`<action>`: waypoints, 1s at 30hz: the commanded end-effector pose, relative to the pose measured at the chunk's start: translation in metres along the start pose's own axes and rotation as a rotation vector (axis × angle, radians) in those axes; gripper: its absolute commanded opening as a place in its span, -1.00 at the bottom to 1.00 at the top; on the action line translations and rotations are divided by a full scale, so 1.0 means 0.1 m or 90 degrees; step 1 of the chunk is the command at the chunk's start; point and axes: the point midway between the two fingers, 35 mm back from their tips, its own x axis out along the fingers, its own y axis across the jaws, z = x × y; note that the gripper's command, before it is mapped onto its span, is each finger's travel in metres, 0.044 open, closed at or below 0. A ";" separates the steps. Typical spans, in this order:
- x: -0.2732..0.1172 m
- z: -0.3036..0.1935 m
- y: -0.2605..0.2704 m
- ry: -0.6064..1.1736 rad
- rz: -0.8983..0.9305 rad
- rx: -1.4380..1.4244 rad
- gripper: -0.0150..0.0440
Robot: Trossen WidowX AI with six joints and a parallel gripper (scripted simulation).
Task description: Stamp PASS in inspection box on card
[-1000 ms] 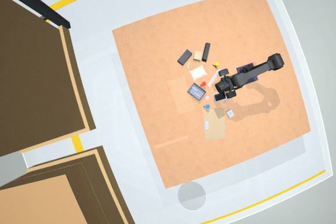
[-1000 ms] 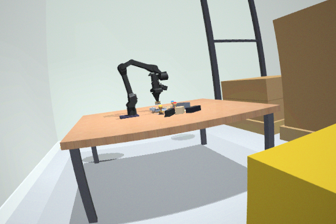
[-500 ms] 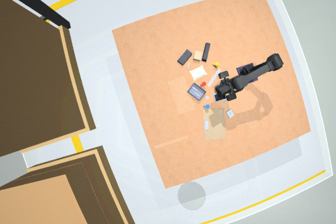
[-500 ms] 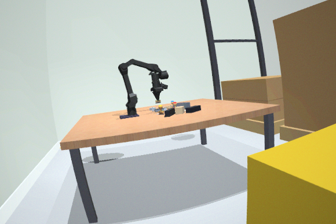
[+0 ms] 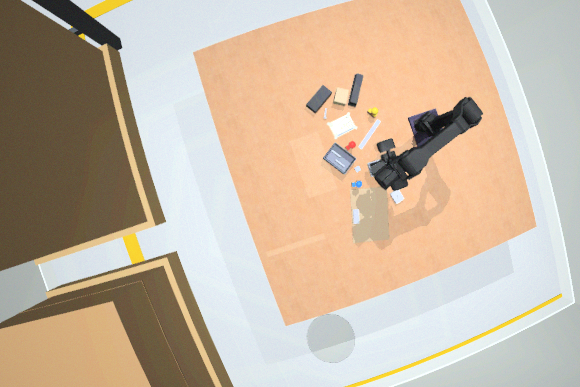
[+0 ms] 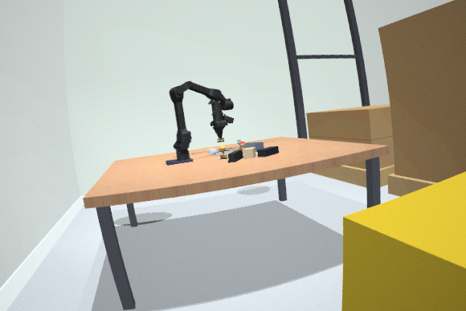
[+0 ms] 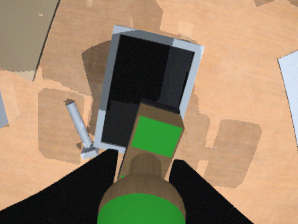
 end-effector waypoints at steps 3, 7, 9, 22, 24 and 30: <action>0.01 0.03 0.05 -0.002 0.001 0.004 -0.49; 0.03 0.03 0.05 -0.002 0.001 0.004 -0.49; 0.04 0.03 0.05 -0.002 0.001 0.004 -0.49; 0.13 0.04 0.05 -0.002 0.001 0.003 -0.49; 0.15 0.04 0.05 -0.002 0.002 0.003 -0.49; 0.19 0.04 0.05 -0.002 0.002 0.003 -0.49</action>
